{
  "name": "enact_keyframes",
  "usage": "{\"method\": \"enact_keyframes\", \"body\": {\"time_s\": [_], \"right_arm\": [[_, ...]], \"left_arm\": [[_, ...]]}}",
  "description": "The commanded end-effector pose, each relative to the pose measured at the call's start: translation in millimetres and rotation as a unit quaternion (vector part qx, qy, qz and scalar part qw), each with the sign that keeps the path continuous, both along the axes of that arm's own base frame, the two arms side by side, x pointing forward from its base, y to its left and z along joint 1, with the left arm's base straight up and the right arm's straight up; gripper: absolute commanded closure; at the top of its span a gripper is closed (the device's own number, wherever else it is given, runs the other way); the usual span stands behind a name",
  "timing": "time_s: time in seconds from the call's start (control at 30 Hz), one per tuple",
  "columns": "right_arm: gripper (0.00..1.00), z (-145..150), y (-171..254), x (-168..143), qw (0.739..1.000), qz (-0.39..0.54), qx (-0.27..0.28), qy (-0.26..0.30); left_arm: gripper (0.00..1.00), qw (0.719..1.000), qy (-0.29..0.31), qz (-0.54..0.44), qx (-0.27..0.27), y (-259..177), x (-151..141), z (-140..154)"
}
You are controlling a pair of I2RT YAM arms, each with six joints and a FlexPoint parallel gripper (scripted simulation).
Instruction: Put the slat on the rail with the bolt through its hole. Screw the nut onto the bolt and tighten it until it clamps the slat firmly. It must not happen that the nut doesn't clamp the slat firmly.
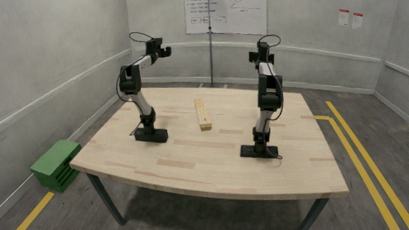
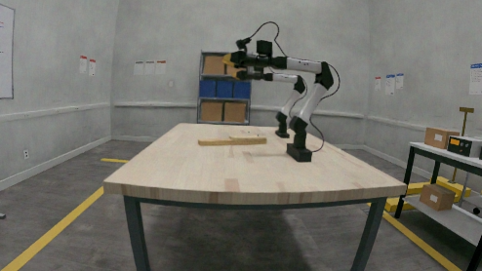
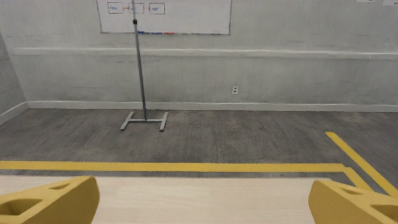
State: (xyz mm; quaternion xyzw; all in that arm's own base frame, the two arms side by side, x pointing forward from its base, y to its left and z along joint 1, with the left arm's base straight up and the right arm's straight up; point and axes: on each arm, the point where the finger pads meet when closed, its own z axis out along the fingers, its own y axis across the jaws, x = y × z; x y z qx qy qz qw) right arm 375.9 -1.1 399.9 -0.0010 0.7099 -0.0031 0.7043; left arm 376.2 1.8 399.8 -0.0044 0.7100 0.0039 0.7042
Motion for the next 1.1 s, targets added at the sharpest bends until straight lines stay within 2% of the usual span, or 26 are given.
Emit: {"method": "enact_keyframes", "body": {"time_s": [0.0,0.5,0.93,1.07], "right_arm": [[0.00,6.5,1.1,-1.4,1.000,0.001,0.003,-0.010],[0.00,5.5,0.5,-0.7,1.000,0.000,0.005,-0.011],[0.00,-62.5,-13.8,14.3,0.992,-0.025,0.074,0.100],[0.00,-72.0,-16.2,15.3,0.989,-0.031,0.086,0.115]], "left_arm": [[0.00,1.000,-0.011,-0.004,0.003,-0.3,-1.4,3.8],[0.00,1.000,-0.010,-0.006,0.000,-1.8,-1.7,6.8],[0.00,1.000,-0.010,-0.006,0.000,-1.8,-1.7,6.8],[0.00,1.000,-0.010,-0.006,0.000,-1.8,-1.7,6.8]]}}
